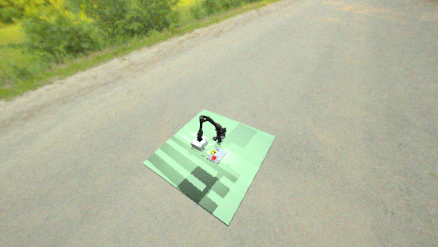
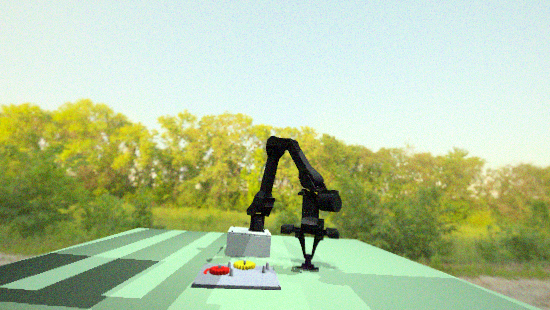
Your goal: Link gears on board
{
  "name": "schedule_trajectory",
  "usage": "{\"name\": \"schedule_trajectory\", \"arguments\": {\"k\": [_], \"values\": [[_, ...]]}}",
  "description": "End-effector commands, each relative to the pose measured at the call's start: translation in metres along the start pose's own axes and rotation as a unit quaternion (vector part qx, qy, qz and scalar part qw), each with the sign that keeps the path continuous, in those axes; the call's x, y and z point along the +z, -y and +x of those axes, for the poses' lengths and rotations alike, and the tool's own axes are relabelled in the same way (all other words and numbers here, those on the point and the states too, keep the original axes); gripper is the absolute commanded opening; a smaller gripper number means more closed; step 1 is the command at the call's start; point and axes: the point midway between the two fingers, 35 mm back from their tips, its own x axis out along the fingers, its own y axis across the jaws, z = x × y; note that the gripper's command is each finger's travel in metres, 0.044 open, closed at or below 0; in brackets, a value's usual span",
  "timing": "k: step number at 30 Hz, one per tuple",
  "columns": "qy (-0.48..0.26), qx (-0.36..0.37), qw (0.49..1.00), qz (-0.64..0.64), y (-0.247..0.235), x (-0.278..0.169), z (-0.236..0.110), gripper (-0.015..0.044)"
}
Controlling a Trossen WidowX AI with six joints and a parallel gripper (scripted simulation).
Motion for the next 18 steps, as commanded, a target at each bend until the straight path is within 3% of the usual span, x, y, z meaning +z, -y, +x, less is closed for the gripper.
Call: {"name": "schedule_trajectory", "arguments": {"k": [1,18], "values": [[0.0,0.004,1.0,0.002,-0.004,0.002,-0.01,0.0],[0.001,0.004,1.0,0.002,-0.011,0.006,-0.054,0.0]]}}
